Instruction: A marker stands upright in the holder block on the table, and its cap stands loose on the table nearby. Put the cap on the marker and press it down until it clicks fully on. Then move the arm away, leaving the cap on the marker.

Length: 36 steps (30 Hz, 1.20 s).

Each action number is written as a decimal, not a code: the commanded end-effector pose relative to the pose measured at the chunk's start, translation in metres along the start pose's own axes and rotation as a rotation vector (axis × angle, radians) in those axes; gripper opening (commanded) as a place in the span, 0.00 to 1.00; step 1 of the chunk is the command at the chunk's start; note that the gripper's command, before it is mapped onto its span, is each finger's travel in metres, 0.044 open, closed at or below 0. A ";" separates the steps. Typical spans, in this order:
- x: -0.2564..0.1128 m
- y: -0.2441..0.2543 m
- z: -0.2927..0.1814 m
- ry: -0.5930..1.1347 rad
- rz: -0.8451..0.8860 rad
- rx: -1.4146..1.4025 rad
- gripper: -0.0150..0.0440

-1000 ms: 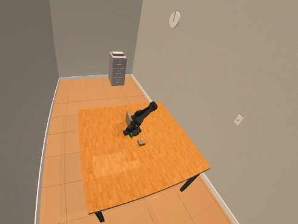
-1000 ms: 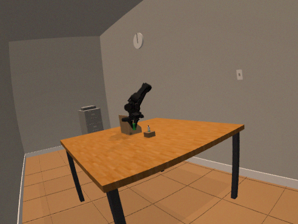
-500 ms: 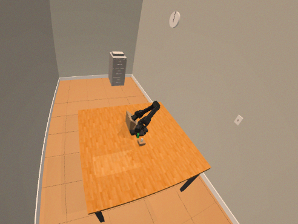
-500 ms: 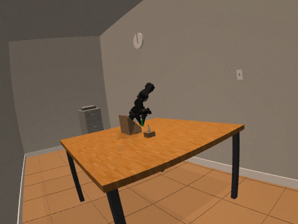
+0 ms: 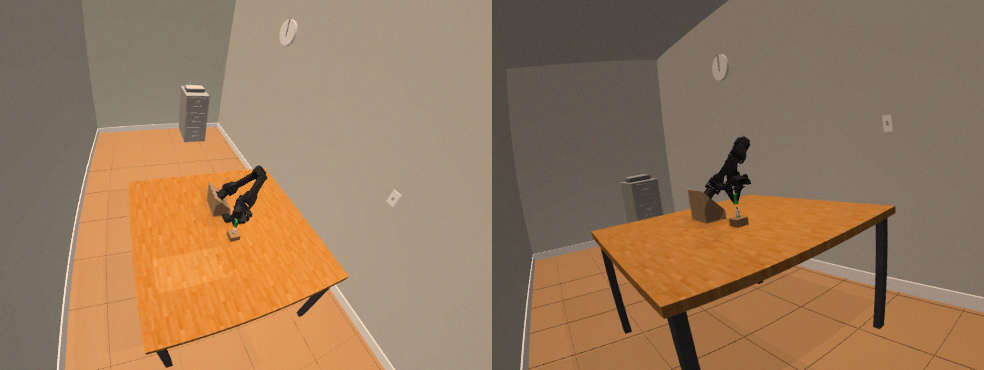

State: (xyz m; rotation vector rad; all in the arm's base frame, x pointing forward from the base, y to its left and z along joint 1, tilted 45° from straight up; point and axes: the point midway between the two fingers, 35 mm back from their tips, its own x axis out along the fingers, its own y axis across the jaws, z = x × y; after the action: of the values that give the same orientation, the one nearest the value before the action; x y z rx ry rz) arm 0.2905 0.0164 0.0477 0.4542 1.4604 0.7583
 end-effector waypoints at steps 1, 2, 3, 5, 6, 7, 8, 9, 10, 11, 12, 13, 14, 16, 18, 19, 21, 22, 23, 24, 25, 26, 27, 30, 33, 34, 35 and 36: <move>0.004 0.003 0.001 -0.003 0.003 0.001 0.25; 0.004 0.003 0.001 -0.003 0.003 0.001 0.25; 0.005 0.003 0.001 -0.003 0.003 0.001 0.25; 0.005 0.003 0.001 -0.003 0.003 0.001 0.25; 0.006 0.003 0.001 -0.003 0.003 0.001 0.25; 0.007 0.003 0.001 -0.003 0.003 0.001 0.25; 0.008 0.003 0.001 -0.003 0.003 0.001 0.25; 0.010 0.003 0.001 -0.003 0.002 0.001 0.25; 0.012 0.002 0.002 -0.003 0.002 0.001 0.25; 0.013 0.002 0.002 -0.003 0.002 0.001 0.25; 0.015 0.002 0.002 -0.003 0.002 0.001 0.25; 0.016 0.002 0.002 -0.003 0.002 0.001 0.25; 0.018 0.002 0.002 -0.003 0.002 0.001 0.25; 0.021 0.002 0.002 -0.003 0.002 0.001 0.25; 0.025 0.002 0.002 -0.003 0.002 0.001 0.25; 0.026 0.002 0.002 -0.003 0.002 0.001 0.25; 0.029 0.002 0.002 -0.003 0.002 0.001 0.25; 0.031 0.002 0.002 -0.003 0.002 0.001 0.25; 0.033 0.002 0.002 -0.003 0.002 0.001 0.25; 0.034 0.002 0.002 -0.003 0.002 0.001 0.25; 0.036 0.002 0.002 -0.003 0.002 0.001 0.25; 0.037 0.002 0.002 -0.003 0.002 0.001 0.25; 0.039 0.002 0.002 -0.003 0.003 0.001 0.25; 0.044 0.003 0.002 -0.003 0.003 0.001 0.25; 0.049 0.003 0.002 -0.003 0.004 0.001 0.25; 0.050 0.003 0.002 -0.003 0.004 0.001 0.25; 0.052 0.003 0.002 -0.003 0.004 0.000 0.25; 0.053 0.003 0.002 -0.003 0.004 0.000 0.25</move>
State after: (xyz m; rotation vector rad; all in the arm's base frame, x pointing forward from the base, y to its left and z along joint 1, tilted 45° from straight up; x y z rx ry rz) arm 0.2897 0.0514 0.0164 0.4531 1.4581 0.7599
